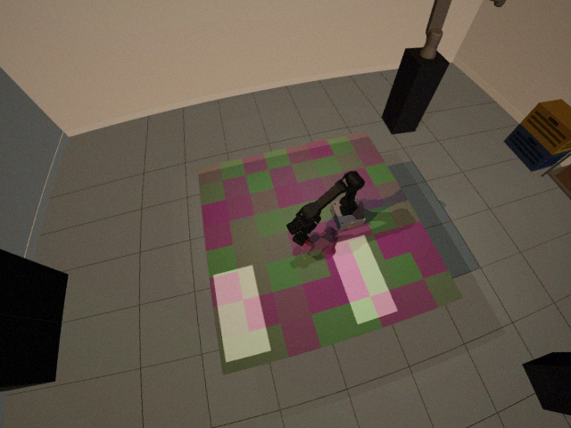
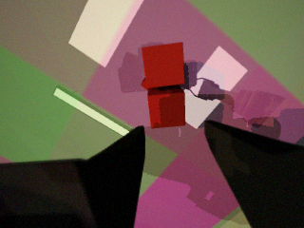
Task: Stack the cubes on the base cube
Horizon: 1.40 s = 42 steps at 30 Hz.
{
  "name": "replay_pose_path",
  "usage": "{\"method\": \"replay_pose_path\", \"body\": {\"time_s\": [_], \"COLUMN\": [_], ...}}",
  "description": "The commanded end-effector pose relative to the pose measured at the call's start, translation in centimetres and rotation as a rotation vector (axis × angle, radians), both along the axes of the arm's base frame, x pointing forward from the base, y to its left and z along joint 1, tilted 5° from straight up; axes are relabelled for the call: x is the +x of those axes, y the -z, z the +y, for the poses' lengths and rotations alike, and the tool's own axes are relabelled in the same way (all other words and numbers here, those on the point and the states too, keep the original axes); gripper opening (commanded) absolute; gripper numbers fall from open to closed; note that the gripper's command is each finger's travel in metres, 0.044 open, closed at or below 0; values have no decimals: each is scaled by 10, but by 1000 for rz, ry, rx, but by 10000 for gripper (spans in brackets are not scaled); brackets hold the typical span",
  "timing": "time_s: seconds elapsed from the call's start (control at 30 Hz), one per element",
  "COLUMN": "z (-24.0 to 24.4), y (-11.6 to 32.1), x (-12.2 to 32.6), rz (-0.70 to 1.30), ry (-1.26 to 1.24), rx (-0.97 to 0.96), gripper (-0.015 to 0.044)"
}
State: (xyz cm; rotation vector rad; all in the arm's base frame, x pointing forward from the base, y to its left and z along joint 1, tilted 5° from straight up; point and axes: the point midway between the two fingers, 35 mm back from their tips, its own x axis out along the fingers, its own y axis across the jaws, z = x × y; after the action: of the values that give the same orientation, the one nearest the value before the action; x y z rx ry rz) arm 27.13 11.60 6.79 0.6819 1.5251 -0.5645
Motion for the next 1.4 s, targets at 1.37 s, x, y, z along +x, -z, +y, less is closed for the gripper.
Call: {"method": "replay_pose_path", "body": {"time_s": [1.37], "z": [96], "y": [-34], "x": [-43], "rz": [3], "ry": [3], "rx": [8], "gripper": [400]}}
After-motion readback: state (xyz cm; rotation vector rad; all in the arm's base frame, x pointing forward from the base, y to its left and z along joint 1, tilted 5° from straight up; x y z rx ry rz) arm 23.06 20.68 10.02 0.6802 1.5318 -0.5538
